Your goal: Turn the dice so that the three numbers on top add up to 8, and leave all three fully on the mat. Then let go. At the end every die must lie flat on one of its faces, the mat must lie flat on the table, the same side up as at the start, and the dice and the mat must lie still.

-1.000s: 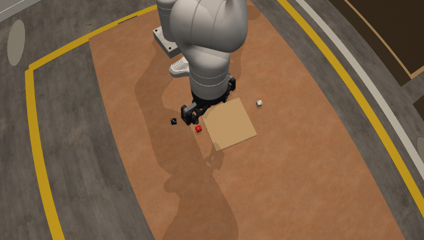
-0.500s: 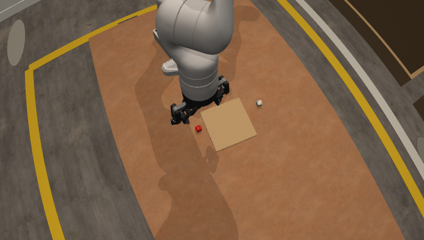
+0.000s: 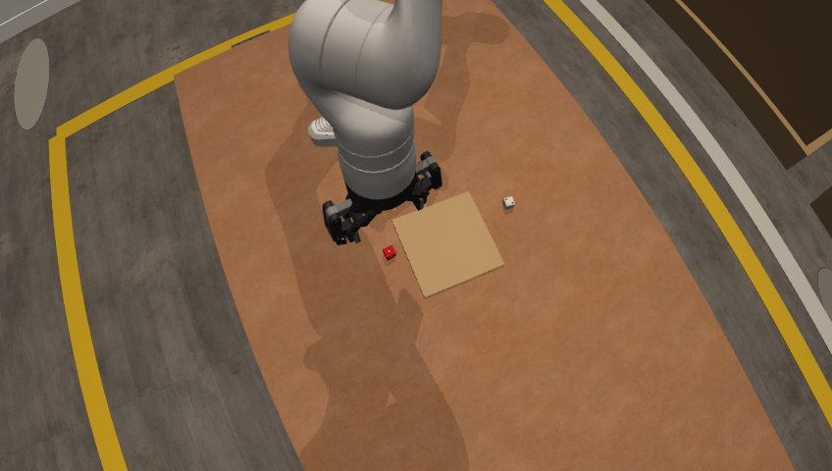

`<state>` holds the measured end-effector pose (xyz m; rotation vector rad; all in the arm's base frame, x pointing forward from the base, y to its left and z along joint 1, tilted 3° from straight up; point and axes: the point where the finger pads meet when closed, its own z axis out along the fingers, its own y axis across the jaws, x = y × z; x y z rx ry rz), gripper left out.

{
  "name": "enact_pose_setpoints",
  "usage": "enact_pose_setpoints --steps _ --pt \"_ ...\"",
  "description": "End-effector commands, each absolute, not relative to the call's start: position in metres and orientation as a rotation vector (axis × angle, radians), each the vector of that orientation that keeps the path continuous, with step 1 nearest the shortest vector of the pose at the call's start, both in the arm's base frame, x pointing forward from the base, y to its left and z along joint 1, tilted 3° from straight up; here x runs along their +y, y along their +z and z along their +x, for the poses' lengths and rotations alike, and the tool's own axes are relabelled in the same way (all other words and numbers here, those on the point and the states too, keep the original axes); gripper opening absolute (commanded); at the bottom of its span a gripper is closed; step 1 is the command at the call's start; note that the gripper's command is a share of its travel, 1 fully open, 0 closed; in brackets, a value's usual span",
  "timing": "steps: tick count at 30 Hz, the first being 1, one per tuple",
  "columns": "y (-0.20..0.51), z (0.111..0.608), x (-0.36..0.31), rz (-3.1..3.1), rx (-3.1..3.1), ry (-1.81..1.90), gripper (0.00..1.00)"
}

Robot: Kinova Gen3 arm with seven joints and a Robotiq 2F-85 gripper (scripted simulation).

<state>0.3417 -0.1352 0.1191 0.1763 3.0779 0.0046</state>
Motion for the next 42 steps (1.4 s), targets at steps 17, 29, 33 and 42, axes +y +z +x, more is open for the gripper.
enact_pose_setpoints --steps 17,29,33,42 --pt "0.119 0.341 -0.137 0.193 3.076 0.004 1.00" --pt "0.115 0.340 -0.136 0.342 3.069 0.015 1.00" --pt "0.111 0.339 -0.135 0.505 3.053 0.024 1.00" --pt "0.100 0.337 -0.133 0.924 2.968 0.042 1.00"
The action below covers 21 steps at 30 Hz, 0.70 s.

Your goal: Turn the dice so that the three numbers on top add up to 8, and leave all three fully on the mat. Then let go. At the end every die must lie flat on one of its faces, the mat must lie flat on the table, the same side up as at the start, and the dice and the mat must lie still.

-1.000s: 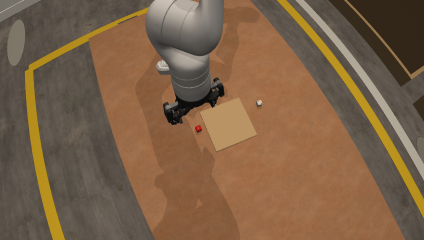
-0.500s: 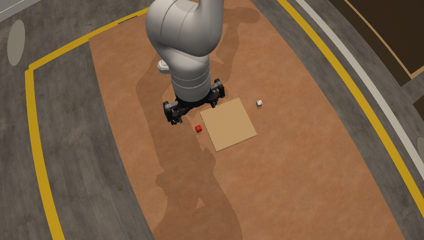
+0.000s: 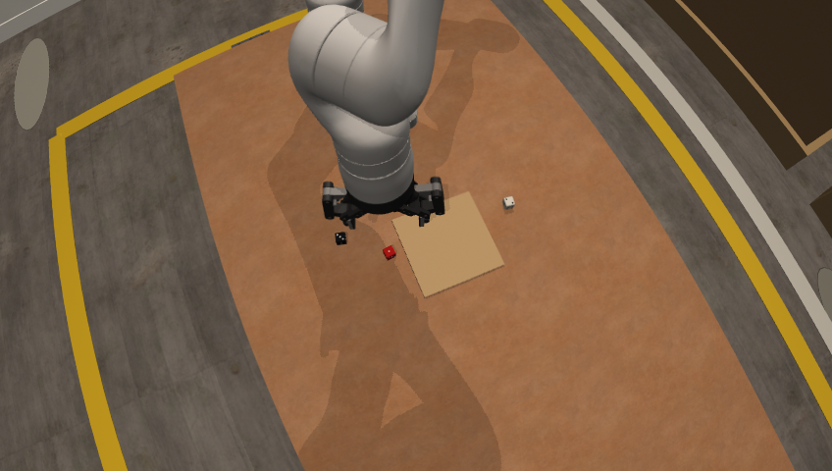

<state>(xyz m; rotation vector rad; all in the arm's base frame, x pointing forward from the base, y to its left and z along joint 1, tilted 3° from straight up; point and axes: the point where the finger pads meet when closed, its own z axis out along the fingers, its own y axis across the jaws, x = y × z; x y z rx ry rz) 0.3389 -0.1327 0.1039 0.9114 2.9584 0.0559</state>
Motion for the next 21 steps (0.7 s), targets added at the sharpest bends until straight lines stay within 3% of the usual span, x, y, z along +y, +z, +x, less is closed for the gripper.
enact_pose_setpoints --steps 1,21 --pt "0.099 0.337 -0.133 0.993 2.947 0.045 1.00" --pt "0.072 0.340 -0.135 2.085 2.309 0.062 1.00"
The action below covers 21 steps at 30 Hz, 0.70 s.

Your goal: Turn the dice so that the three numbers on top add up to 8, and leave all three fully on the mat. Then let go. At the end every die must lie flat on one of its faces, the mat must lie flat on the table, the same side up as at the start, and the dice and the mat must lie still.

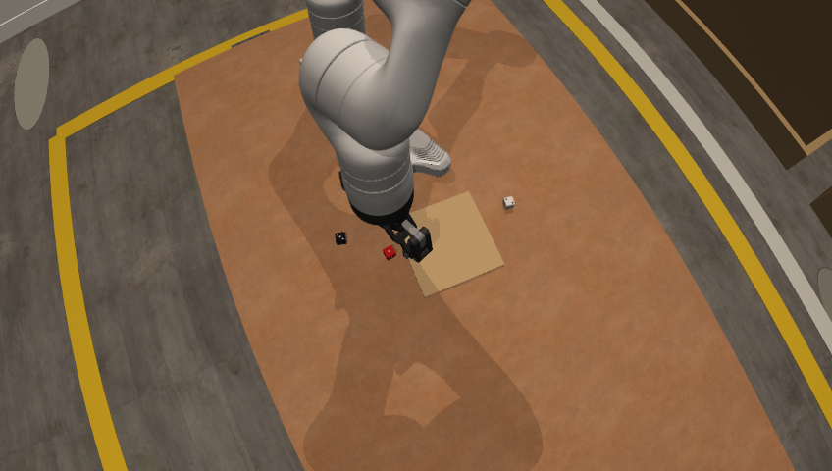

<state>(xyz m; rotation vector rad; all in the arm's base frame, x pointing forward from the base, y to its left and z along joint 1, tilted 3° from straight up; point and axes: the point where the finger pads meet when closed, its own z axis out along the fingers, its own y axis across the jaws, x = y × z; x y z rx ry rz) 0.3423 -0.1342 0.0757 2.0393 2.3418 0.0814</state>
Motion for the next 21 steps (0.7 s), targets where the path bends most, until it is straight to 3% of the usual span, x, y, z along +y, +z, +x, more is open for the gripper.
enact_pose_setpoints --steps 1,19,20,21 --pt "0.0707 0.3407 -0.1359 2.120 2.275 0.063 1.00" --pt "0.0652 0.3434 -0.1386 2.323 2.052 0.068 1.00" --pt "0.0652 0.3434 -0.1386 2.323 2.052 0.068 0.31" --pt "0.0652 0.3434 -0.1386 2.323 2.052 0.068 0.31"
